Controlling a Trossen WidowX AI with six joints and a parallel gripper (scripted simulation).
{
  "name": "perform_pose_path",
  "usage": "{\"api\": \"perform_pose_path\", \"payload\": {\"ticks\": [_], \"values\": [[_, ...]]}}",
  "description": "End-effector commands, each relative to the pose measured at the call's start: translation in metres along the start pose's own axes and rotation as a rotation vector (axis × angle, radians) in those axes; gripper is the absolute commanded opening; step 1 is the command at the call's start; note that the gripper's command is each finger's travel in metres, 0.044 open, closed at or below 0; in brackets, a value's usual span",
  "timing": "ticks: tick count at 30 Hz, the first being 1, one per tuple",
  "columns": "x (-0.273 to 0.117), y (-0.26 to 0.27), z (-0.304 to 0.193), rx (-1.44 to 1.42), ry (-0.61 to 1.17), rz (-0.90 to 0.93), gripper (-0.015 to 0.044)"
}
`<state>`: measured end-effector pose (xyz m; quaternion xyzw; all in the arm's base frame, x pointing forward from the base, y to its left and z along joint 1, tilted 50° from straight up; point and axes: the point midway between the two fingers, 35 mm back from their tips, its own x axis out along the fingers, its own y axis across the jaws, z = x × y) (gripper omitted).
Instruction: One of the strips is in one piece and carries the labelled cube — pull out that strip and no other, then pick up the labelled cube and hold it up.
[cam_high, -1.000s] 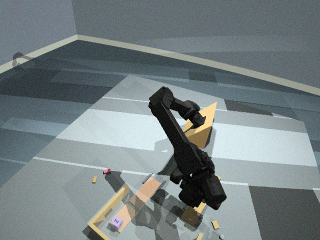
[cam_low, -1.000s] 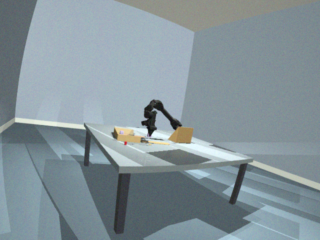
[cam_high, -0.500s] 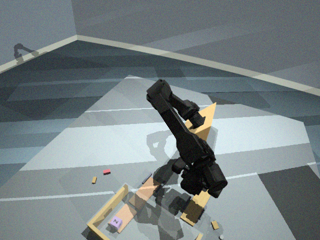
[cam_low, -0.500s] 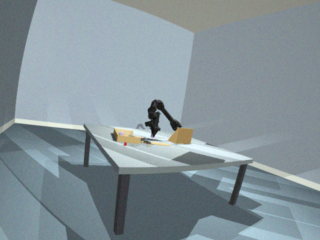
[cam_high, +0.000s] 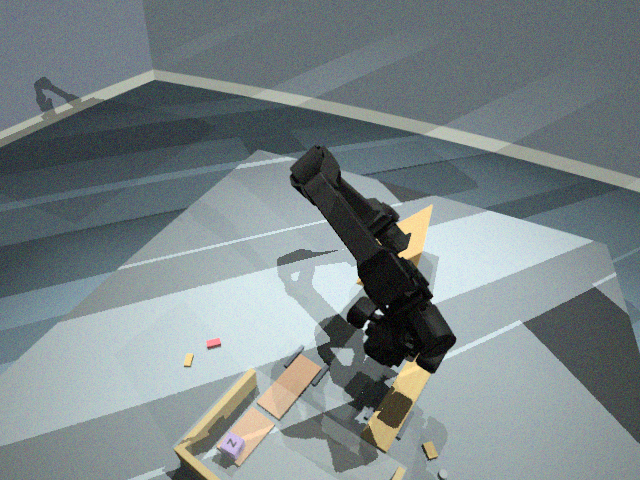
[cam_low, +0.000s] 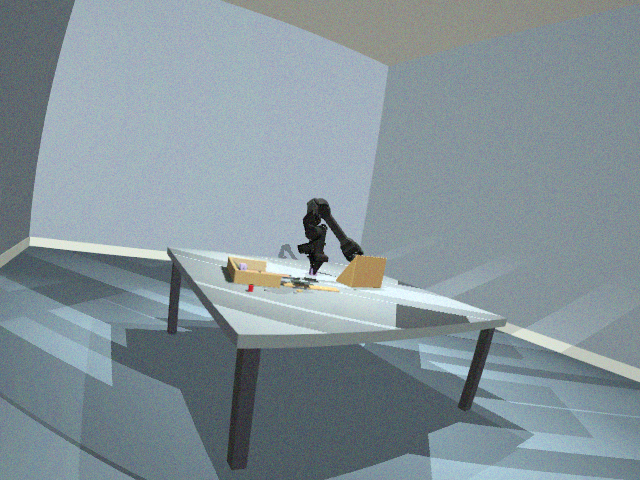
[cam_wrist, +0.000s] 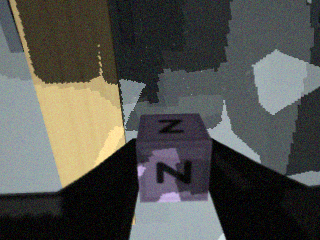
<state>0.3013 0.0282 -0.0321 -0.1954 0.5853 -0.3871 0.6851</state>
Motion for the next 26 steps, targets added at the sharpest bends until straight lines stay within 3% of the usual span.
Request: {"api": "perform_pose_path", "payload": {"ticks": [1,6,26], "values": [[-0.016,-0.001,0.000,0.010,-0.006,0.011,0.0000],[-0.037,-0.001,0.000,0.010,-0.005,0.011,0.0000],[-0.037,-0.001,0.000,0.010,-0.005,0.011,0.0000]]}}
